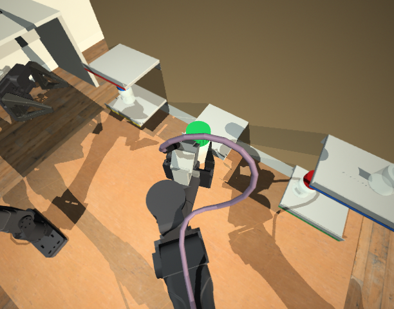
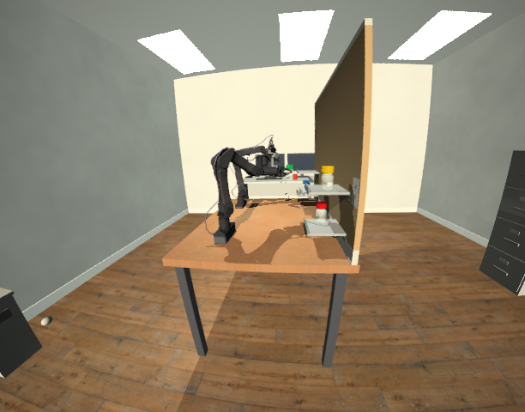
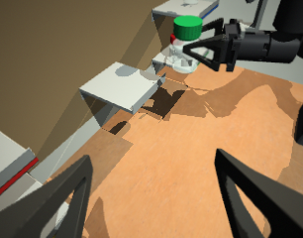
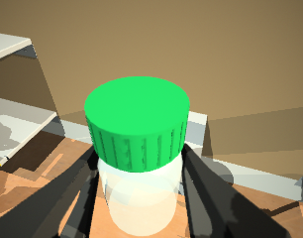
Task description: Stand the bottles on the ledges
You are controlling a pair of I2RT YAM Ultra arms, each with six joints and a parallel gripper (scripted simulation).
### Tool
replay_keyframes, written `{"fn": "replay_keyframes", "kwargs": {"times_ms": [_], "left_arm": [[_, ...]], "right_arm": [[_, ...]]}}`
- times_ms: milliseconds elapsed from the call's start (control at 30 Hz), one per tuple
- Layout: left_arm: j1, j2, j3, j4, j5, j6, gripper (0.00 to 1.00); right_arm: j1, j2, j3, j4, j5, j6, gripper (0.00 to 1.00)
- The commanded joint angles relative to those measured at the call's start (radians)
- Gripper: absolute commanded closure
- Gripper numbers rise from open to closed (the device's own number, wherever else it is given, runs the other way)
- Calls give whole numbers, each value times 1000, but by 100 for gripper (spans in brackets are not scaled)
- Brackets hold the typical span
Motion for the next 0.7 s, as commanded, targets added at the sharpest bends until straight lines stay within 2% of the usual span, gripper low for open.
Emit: {"fn": "replay_keyframes", "kwargs": {"times_ms": [0, 67, 133, 400, 533, 633, 667], "left_arm": [[-20, 21, 44, 4, -44, -33, 11], [-59, 47, 68, 45, -114, -71, 11], [-59, 47, 68, 45, -114, -71, 11], [-387, 244, 231, 268, -493, -348, 11], [-564, 340, 310, 373, -656, -480, 11], [-698, 406, 361, 442, -773, -568, 11], [-698, 406, 361, 442, -773, -568, 11]], "right_arm": [[-26, -72, -32, 69, -52, -8, 48], [-57, -108, -84, 87, -108, -10, 48], [-57, -108, -84, 87, -108, -10, 48], [-335, -329, -402, 163, -453, -34, 48], [-500, -394, -509, 206, -642, -51, 48], [-627, -391, -566, 245, -786, -58, 48], [-627, -391, -566, 245, -786, -58, 48]]}}
